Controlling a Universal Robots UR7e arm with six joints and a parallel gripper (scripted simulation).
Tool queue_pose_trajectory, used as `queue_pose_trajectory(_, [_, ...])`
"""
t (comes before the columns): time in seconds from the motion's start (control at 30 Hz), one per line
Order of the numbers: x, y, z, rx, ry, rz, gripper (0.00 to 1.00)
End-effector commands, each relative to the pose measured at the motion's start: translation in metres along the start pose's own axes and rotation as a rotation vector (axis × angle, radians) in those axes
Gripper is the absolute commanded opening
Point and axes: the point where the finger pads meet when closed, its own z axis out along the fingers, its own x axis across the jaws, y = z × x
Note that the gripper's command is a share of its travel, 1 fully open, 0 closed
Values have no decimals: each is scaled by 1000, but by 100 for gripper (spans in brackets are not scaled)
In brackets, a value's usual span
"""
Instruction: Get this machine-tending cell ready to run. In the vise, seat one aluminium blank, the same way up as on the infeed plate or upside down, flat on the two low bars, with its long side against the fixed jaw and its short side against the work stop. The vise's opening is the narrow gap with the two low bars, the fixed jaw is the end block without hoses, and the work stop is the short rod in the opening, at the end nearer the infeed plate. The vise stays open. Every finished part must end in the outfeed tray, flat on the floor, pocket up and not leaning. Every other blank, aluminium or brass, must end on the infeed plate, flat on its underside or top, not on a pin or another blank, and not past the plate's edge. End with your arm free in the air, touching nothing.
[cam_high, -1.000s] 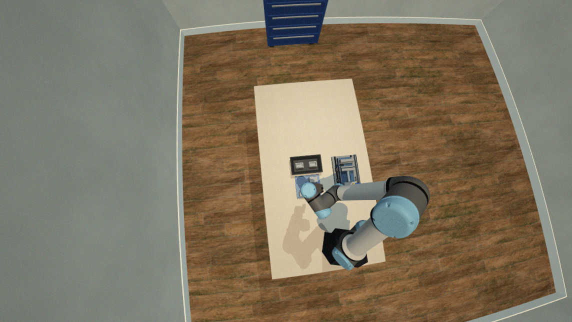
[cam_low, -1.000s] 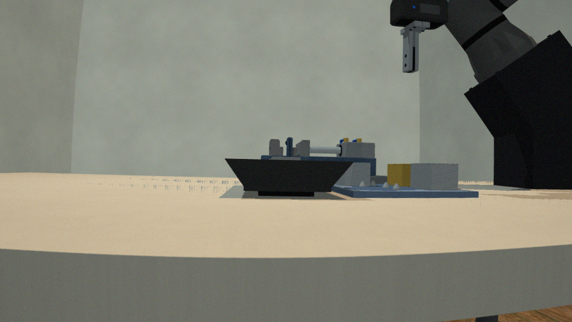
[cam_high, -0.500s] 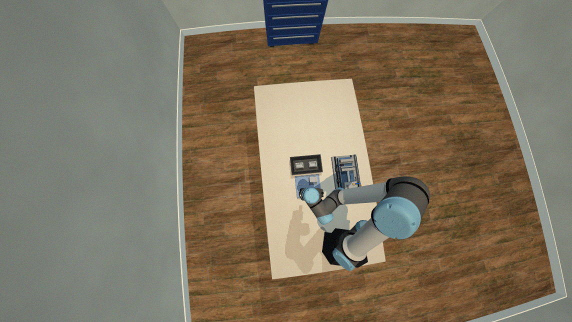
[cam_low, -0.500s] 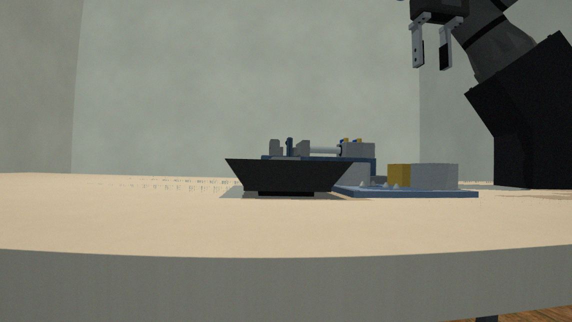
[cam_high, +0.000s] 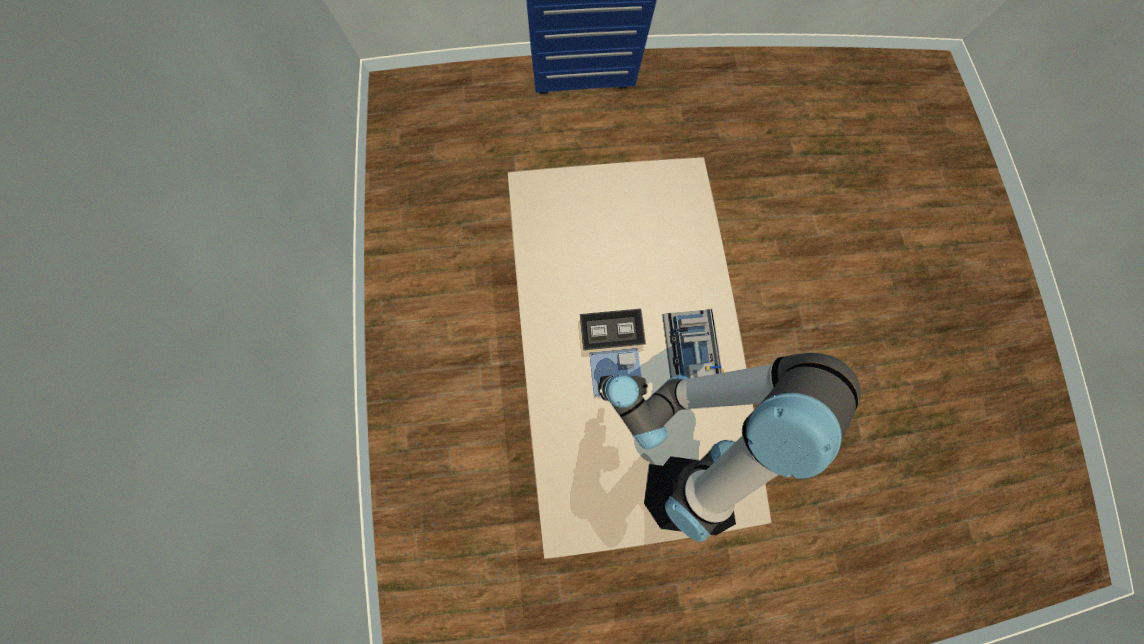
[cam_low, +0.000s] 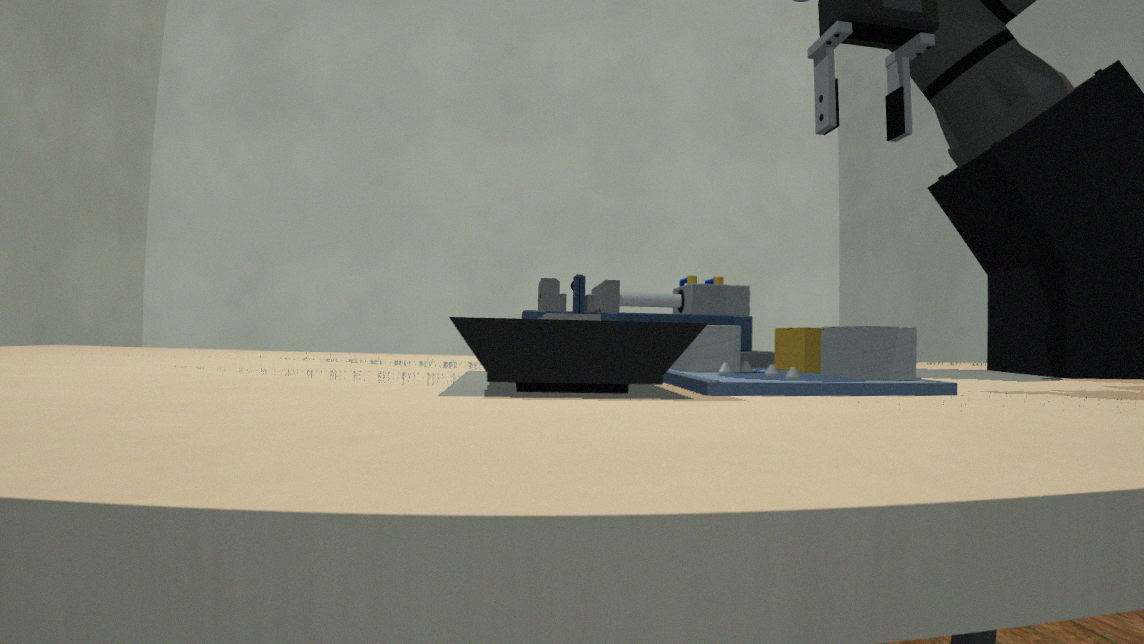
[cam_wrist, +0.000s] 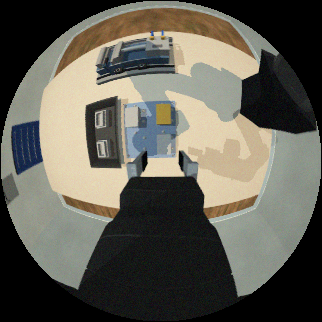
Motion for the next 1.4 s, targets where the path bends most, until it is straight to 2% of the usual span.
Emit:
queue_pose_trajectory(0.0, [2,0,0,0,2,-3,100])
queue_pose_trajectory(0.63, [3,-1,9,2,5,-3,100])
queue_pose_trajectory(1.0, [3,-1,37,1,5,-2,100])
queue_pose_trajectory(1.07, [3,-1,37,1,5,-2,100])
queue_pose_trajectory(1.37, [-1,0,69,-1,0,0,100])
